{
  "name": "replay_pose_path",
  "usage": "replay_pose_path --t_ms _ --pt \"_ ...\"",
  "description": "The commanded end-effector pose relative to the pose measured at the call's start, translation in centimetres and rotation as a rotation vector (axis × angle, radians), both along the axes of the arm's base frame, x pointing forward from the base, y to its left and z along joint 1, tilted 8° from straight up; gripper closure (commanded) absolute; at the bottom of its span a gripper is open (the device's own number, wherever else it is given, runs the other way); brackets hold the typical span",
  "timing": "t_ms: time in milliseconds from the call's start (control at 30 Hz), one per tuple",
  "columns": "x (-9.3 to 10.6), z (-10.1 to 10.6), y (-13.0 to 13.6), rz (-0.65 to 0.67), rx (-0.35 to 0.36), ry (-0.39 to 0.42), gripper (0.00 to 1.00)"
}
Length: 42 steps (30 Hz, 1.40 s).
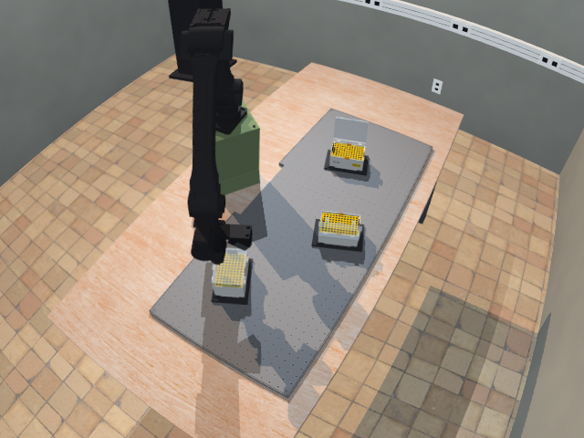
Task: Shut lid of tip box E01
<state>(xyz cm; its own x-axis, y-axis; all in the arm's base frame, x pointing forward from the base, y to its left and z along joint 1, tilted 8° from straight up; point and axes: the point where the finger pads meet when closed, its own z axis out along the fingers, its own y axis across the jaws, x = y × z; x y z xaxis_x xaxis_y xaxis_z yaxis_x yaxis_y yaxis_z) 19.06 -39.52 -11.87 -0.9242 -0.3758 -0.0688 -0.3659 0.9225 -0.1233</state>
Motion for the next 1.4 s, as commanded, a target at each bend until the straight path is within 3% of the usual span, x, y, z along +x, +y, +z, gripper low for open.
replay_pose_path --t_ms 0,1367 --pt "1.47 -0.35 -1.35 0.008 -0.027 -0.015 1.00" --pt "1.55 -1.32 -1.38 0.004 -0.025 -0.015 1.00"
